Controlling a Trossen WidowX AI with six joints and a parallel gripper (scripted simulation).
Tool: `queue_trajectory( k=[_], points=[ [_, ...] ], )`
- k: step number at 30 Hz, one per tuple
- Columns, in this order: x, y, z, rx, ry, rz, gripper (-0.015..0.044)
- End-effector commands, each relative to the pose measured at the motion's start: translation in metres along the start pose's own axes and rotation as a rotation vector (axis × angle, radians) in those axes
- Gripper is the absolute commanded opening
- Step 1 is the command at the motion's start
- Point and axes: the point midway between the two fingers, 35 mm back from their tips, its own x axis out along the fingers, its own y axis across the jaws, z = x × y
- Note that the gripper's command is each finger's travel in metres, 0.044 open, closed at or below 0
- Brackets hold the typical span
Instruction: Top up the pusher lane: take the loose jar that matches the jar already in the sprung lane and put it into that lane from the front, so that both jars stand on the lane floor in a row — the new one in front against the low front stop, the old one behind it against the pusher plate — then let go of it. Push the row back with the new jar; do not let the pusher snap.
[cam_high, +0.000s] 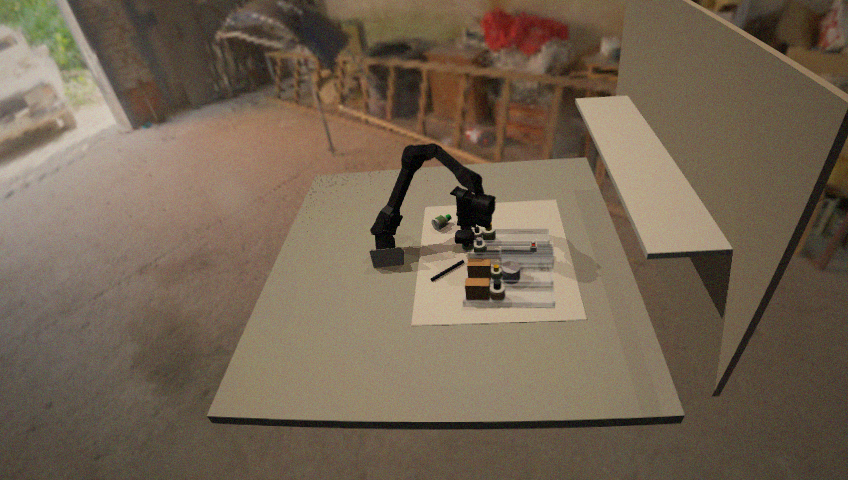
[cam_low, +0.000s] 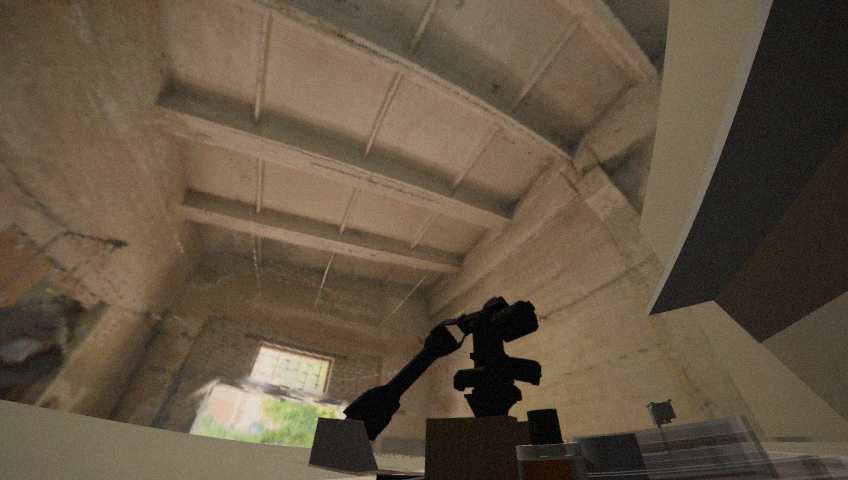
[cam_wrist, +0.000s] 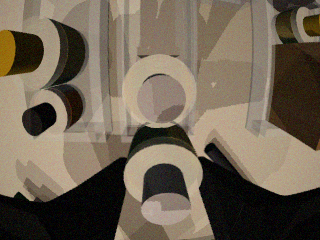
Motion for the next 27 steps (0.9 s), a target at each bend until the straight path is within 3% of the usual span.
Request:
queue_trajectory(
  k=[1,27],
  points=[
    [0.0,0.002,0.007,-0.01,-0.013,0.006,0.0],
    [0.001,0.003,0.019,-0.01,-0.014,0.006,0.0]
  ],
)
